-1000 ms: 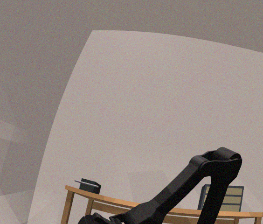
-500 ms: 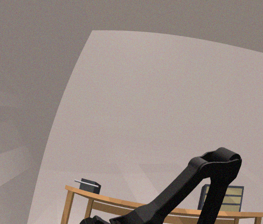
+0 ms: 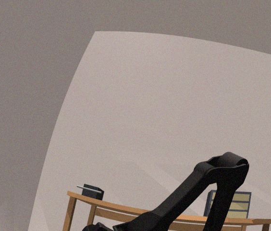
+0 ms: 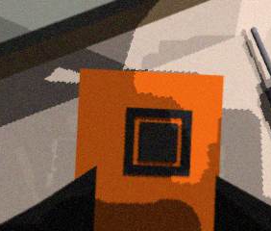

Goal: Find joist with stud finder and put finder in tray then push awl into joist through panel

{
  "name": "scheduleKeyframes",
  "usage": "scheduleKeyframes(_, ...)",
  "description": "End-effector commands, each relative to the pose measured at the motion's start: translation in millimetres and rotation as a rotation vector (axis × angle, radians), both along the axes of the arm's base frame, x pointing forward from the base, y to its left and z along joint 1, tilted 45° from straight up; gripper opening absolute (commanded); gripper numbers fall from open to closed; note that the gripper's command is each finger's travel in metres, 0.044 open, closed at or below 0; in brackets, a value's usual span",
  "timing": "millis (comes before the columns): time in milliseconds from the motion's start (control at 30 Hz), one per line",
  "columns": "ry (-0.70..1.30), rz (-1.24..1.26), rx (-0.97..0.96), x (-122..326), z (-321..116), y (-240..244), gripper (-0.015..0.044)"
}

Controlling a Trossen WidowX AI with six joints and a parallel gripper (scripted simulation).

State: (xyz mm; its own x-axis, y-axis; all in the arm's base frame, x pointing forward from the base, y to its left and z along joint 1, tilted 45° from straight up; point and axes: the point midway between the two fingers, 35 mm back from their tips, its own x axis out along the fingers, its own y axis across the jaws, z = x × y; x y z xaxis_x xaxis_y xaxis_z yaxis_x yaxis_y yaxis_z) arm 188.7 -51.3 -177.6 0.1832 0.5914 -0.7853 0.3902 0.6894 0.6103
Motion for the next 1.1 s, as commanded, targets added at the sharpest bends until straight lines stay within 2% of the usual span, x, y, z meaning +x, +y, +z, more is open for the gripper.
scheduleKeyframes(0,0.001,-0.005,0.007,0,1,1,0.0188)
scheduleKeyframes(133,0.001,-0.005,0.007,0,1,1,0.0161)
scheduleKeyframes(333,0.001,-0.006,0.003,4,12,-14,0.0004)
scheduleKeyframes(733,0.003,-0.006,0.002,7,69,-67,0.0000)
scheduleKeyframes(1067,-0.020,0.018,0.002,19,73,-77,0.0000)
